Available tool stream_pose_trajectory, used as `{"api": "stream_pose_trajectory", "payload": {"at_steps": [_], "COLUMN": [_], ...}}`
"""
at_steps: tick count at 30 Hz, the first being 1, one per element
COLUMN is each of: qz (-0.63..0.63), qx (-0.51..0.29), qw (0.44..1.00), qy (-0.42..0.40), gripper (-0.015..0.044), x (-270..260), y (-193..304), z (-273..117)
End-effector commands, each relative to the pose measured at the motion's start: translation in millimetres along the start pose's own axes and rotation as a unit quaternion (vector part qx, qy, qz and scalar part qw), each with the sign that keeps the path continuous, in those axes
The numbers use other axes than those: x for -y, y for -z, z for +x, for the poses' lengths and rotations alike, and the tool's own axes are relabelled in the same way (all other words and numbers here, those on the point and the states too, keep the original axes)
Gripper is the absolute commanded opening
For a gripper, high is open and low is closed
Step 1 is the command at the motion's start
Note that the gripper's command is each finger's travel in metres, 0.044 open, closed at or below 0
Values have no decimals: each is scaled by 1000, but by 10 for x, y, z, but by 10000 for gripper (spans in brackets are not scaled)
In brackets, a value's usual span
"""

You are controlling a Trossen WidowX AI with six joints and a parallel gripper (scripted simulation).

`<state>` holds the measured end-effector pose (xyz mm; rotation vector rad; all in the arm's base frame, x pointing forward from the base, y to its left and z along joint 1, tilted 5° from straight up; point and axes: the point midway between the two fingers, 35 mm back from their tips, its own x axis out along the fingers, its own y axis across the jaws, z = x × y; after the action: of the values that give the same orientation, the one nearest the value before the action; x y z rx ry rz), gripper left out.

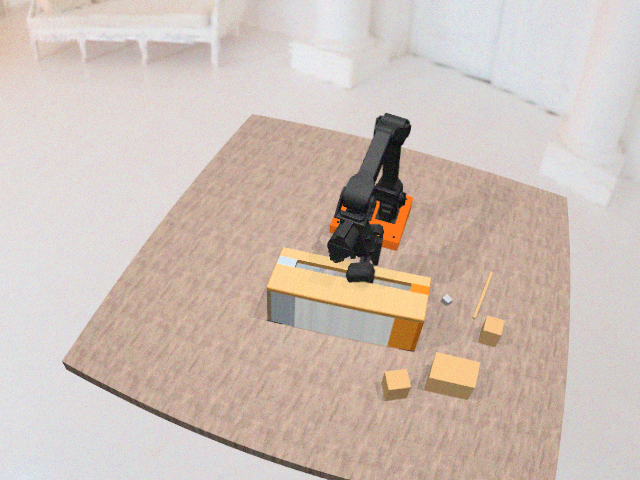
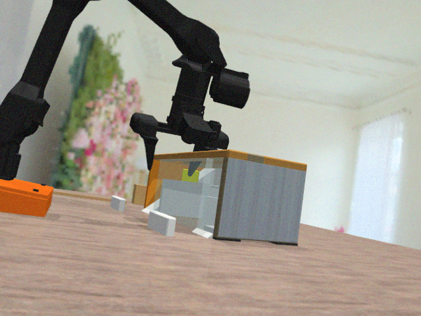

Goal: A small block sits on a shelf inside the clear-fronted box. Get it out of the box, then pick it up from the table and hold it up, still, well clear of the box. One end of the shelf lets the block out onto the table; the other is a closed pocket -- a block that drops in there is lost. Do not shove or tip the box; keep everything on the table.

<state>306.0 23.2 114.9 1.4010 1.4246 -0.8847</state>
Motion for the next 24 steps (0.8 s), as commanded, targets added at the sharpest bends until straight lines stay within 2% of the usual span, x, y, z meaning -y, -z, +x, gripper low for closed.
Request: {"api": "stream_pose_trajectory", "payload": {"at_steps": [1,24], "qz": [1,1], "qx": [-1,-2], "qw": [1000,1000], "qy": [0,0], "gripper": [400,400], "x": [1,1], "y": [39,277], "z": [13,97]}}
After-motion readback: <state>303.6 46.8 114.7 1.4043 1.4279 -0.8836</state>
